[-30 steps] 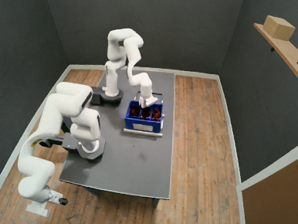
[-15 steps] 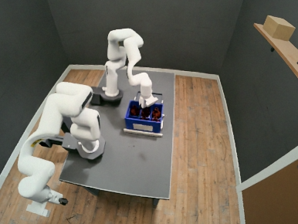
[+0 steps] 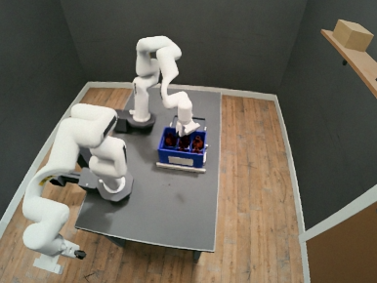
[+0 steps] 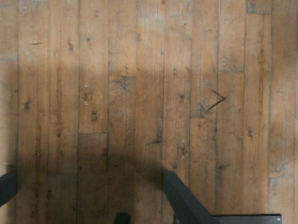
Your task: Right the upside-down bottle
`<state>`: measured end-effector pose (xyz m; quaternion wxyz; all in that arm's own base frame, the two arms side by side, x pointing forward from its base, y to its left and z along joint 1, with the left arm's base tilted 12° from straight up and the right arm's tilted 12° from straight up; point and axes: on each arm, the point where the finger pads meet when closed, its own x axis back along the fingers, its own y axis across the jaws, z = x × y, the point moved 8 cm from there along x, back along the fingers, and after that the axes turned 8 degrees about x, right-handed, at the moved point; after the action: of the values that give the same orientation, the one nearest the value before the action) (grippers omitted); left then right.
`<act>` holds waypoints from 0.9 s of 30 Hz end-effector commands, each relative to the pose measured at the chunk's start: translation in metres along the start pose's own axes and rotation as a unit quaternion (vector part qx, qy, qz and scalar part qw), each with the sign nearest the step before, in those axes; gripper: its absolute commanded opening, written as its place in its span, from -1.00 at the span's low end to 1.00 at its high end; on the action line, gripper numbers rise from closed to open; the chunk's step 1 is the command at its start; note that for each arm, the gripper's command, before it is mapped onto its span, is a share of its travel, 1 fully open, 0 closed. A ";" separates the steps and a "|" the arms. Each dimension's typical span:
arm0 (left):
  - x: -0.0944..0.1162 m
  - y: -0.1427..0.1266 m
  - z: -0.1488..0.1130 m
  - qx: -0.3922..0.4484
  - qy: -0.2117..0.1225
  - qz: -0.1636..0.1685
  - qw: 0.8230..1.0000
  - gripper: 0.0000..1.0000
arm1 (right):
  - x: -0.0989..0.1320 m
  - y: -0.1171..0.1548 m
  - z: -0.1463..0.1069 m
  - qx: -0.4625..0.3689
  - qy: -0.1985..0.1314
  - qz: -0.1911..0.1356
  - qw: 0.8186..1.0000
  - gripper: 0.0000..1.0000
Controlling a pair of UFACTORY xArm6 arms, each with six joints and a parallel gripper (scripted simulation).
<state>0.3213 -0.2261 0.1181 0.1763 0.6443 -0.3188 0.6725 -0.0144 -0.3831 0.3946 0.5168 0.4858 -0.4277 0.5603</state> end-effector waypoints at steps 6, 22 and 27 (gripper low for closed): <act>0.005 0.000 0.001 0.000 0.002 0.000 1.000 -0.13 | 0.002 0.000 0.001 0.000 0.002 0.000 1.000 1.00; 0.028 0.000 0.001 0.000 0.002 0.000 1.000 -0.13 | 0.002 0.000 0.001 0.000 0.002 0.000 1.000 1.00; 0.042 0.000 0.001 0.000 0.002 0.000 1.000 -0.13 | 0.002 0.000 0.001 0.000 0.002 0.000 1.000 1.00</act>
<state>0.3181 -0.2313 0.1469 0.1763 0.6442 -0.3188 0.6725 -0.0144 -0.3831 0.3946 0.5168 0.4858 -0.4277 0.5603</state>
